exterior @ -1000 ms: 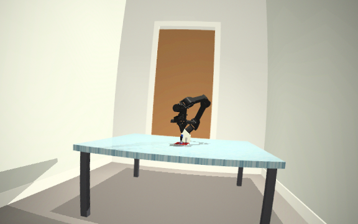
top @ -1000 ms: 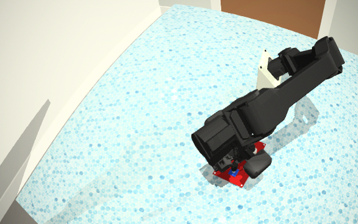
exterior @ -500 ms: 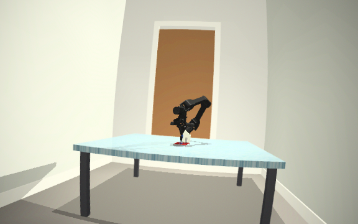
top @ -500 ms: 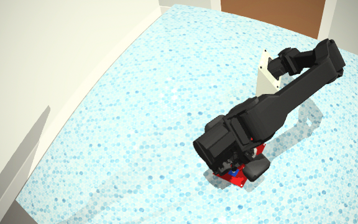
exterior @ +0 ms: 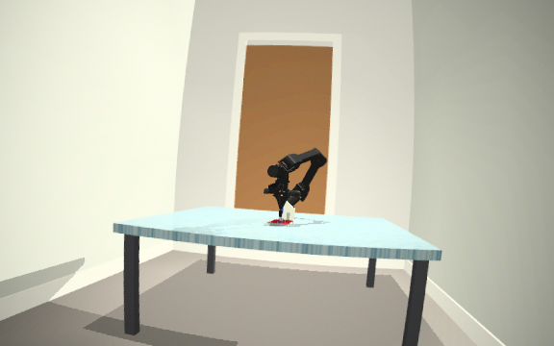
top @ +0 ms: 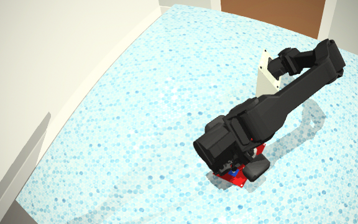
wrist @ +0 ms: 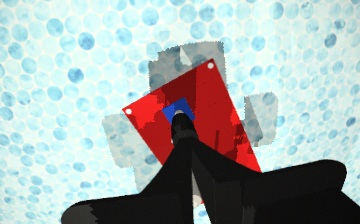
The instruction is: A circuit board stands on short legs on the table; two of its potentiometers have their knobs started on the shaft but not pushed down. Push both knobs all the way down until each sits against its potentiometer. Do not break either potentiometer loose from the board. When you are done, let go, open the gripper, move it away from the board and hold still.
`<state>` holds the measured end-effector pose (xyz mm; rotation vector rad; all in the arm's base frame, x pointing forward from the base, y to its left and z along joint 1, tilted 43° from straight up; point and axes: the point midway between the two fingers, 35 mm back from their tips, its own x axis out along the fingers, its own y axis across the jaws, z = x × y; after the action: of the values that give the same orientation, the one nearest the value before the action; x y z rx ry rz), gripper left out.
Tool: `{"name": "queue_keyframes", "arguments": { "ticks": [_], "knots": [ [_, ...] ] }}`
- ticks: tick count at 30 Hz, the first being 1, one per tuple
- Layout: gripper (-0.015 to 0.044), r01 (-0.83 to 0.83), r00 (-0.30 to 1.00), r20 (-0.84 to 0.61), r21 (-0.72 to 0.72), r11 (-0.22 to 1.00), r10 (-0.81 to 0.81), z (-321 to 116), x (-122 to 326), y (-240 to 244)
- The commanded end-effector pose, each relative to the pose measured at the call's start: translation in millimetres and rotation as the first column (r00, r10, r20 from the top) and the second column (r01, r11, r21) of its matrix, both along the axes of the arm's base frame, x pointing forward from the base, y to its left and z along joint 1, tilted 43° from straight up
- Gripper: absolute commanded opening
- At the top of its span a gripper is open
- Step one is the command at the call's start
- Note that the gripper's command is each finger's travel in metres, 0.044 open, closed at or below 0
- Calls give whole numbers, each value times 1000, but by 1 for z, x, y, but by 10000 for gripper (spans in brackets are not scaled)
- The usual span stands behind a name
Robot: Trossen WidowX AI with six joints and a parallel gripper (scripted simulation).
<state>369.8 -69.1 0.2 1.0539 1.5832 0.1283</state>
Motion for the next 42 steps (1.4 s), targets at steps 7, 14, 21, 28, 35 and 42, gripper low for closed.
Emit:
{"name": "queue_keyframes", "arguments": {
  "ticks": [7, 14, 21, 28, 35, 42],
  "knots": [
    [0, 3, 1000, -2, 4, 1000, -3, -2, 0, 2],
    [0, 3, 1000, -2, 4, 1000, -3, -3, 0, 4],
    [0, 3, 1000, -2, 4, 1000, -3, -2, 0, 3],
    [0, 3, 1000, -2, 4, 1000, -3, -2, 0, 3],
    [0, 3, 1000, -2, 4, 1000, -3, -5, 0, 5],
    [0, 3, 1000, -2, 4, 1000, -3, -6, 0, 6]
  ]
}}
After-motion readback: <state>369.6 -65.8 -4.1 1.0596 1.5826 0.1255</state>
